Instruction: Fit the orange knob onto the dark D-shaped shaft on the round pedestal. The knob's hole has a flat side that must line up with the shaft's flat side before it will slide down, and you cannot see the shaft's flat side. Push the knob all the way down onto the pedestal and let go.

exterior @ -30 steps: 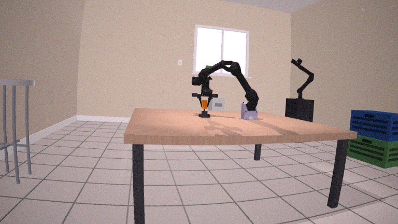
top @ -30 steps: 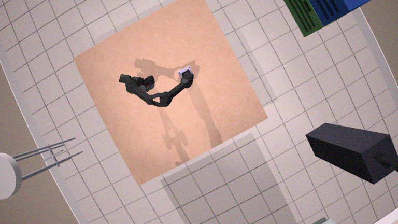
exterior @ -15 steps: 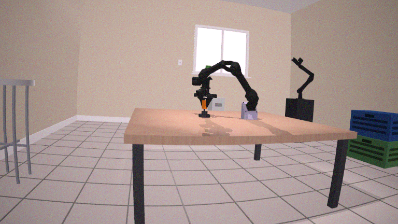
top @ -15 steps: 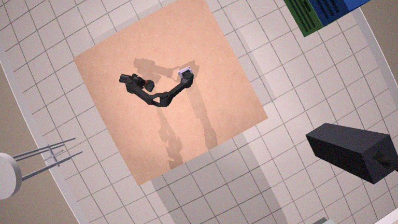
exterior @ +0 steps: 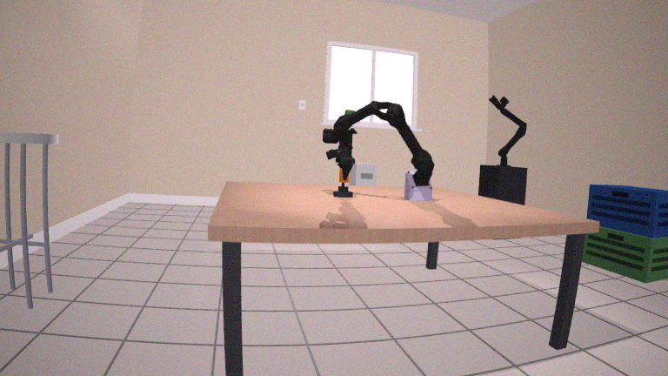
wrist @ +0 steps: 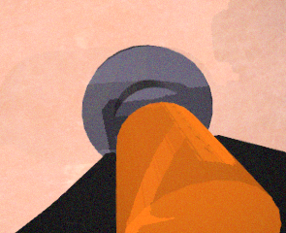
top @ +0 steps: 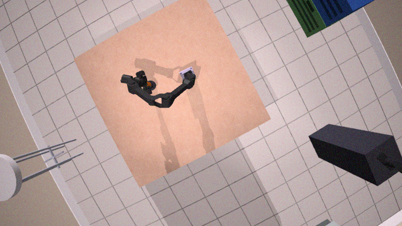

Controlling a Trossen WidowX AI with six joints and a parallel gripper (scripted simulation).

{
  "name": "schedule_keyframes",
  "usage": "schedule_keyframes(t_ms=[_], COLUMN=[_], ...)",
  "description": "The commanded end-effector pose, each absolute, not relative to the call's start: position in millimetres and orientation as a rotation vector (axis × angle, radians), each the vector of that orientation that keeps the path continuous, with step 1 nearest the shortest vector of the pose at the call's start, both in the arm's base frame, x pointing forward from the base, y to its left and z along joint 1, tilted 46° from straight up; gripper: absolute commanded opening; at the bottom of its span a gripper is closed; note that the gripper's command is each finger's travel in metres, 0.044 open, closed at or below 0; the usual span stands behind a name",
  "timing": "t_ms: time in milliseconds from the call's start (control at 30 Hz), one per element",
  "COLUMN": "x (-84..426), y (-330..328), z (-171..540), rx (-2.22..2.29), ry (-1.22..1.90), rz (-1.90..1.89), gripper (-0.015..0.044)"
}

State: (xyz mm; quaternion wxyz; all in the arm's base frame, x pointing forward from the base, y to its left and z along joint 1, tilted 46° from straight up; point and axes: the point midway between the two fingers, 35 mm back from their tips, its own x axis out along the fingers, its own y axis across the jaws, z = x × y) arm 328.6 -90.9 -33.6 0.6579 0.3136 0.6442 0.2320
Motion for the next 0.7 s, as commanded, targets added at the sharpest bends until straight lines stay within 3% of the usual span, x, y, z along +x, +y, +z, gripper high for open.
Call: schedule_keyframes(t_ms=[0,667], x=[329.2,332.8], y=[-92.8,-89.6], z=[-34.0,-35.5], rx=[0.739,0.740], ry=[1.472,1.472], rz=[0.492,0.492], gripper=[0.0000,0.0000])
